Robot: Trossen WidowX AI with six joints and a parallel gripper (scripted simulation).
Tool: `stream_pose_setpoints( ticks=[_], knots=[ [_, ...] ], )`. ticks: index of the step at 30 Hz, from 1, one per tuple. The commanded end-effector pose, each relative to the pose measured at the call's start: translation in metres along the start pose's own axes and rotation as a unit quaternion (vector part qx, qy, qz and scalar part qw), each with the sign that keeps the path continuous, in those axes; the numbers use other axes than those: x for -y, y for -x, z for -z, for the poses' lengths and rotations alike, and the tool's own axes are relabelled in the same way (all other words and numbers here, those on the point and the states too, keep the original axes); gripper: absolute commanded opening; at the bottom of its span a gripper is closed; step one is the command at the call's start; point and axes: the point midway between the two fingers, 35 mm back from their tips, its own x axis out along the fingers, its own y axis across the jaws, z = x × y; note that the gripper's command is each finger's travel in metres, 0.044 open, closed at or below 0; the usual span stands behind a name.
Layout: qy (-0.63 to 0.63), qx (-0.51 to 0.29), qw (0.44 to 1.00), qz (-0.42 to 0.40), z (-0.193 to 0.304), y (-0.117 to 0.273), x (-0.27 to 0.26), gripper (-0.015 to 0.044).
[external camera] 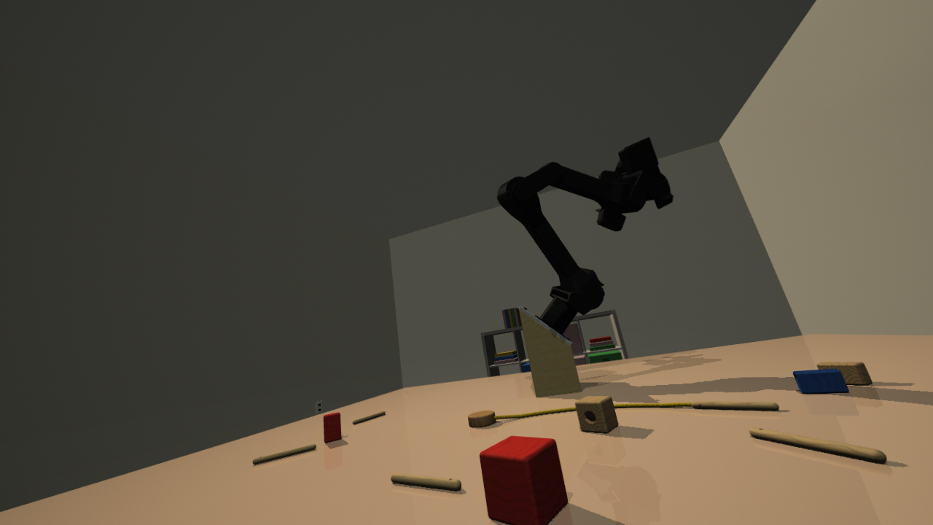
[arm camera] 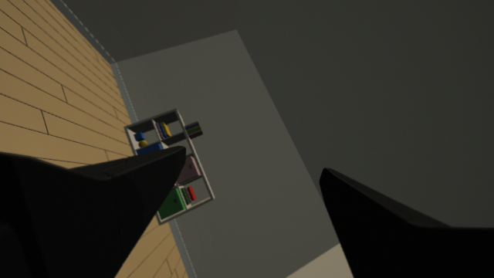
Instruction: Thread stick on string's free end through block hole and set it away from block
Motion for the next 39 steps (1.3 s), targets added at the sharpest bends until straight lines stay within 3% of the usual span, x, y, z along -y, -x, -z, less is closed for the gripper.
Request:
stream_pose_setpoints(
  ticks=[1, 4, 10, 20, 24, 31, 39],
  knots=[
    [0.000, 0.000, 1.000, 0.000, 0.000, 0.000, 0.000, 0.0426],
    [-0.013, -0.016, 1.000, 0.002, 0.009, 0.000, -0.001, 0.0440],
    [-0.088, -0.158, 0.984, 0.000, 0.093, 0.019, -0.019, 0.0440],
    [-0.208, -0.403, 0.891, 0.014, 0.203, 0.113, -0.065, 0.0440],
    [-0.197, -0.467, 0.862, 0.011, 0.218, 0.142, -0.071, 0.0440],
    [-0.244, -0.594, 0.767, 0.002, 0.235, 0.235, -0.109, 0.0440],
    [-0.317, -0.725, 0.612, 0.006, 0.200, 0.359, -0.161, 0.0440]
  ],
)
